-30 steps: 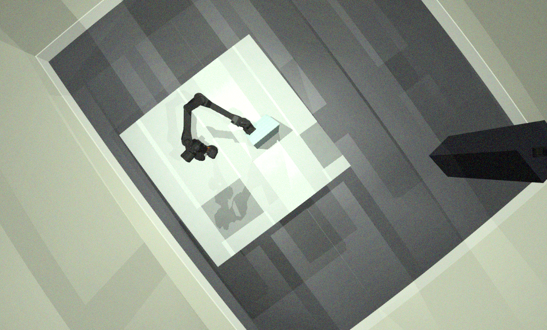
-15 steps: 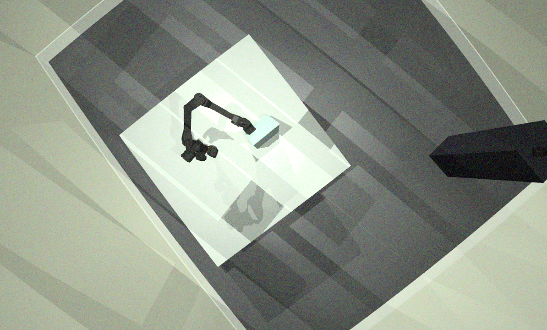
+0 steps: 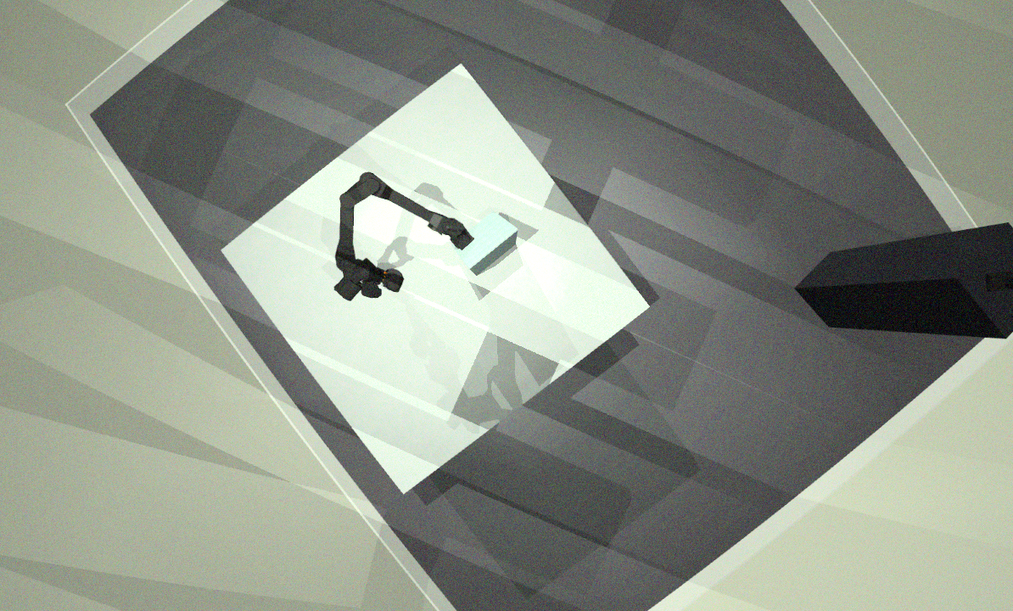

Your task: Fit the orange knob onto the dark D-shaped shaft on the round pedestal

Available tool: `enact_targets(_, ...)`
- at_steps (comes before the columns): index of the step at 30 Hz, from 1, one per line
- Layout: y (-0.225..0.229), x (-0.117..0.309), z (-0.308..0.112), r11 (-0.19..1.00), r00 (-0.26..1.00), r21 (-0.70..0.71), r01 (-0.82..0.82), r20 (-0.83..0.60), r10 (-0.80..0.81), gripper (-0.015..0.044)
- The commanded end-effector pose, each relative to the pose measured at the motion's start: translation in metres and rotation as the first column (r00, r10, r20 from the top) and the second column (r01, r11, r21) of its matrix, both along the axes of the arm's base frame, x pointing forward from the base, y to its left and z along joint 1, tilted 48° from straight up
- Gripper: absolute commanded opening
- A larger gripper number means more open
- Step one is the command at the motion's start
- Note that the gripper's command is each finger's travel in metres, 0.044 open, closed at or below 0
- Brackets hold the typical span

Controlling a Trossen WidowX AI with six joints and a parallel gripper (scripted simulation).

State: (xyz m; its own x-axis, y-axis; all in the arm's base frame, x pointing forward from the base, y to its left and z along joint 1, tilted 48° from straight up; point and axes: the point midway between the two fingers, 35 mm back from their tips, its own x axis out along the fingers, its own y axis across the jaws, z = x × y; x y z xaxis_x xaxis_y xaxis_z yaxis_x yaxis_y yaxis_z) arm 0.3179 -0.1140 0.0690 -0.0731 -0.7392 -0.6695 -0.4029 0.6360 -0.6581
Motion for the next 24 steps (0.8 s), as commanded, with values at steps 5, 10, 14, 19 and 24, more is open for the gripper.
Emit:
enact_targets(5,-0.0002,-0.0005,-0.0028,1.000,1.000,0.000,-0.004,0.001,0.004,0.0000)
enact_targets(10,0.0000,-0.0023,-0.0019,1.000,1.000,0.000,-0.004,0.001,0.004,0.0000)
enact_targets(14,0.0008,-0.0019,-0.0002,1.000,1.000,0.000,-0.004,0.001,0.004,0.0000)
enact_targets(19,0.0013,-0.0012,0.0015,1.000,1.000,0.000,-0.004,0.001,0.004,0.0000)
enact_targets(24,0.0009,0.0007,0.0017,1.000,1.000,0.000,-0.004,0.001,0.004,0.0000)
